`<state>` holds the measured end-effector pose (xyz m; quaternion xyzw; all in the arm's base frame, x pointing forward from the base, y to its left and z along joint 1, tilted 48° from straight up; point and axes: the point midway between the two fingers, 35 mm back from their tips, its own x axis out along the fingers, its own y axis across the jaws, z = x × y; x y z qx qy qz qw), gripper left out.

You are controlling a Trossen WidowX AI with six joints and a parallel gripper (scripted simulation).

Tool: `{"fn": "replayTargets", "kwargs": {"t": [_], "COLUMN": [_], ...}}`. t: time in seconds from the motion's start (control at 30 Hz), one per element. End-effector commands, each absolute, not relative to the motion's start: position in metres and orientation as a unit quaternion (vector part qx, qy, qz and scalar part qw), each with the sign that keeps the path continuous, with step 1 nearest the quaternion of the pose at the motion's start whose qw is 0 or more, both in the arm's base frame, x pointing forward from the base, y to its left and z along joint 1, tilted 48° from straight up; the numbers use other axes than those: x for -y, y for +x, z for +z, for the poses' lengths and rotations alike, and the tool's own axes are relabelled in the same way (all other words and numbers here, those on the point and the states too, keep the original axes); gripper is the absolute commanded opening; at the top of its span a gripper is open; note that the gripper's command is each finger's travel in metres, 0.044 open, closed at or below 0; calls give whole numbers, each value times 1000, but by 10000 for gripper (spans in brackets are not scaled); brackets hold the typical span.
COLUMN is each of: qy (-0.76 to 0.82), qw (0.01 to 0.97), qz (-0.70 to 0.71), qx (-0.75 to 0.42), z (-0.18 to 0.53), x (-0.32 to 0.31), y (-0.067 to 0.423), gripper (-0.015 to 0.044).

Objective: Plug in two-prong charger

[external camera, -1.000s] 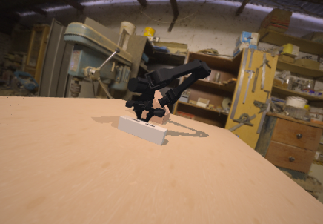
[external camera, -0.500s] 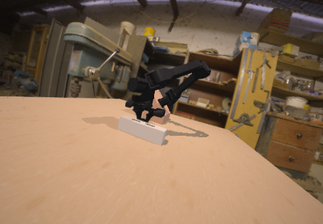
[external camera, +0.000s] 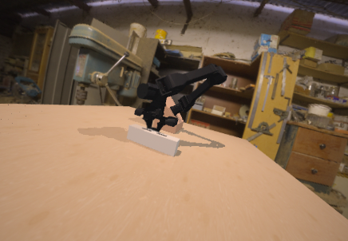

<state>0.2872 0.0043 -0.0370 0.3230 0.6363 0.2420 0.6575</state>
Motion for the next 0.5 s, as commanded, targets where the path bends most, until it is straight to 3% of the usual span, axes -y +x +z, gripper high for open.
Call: {"fn": "replayTargets", "kwargs": {"t": [0.0, 0.47], "qy": [326, 326], "qw": [656, 656], "qz": [241, 241], "qx": [-636, -636], "z": [-36, -36], "x": [-4, -4], "y": [289, 291], "gripper": [0, 0]}}
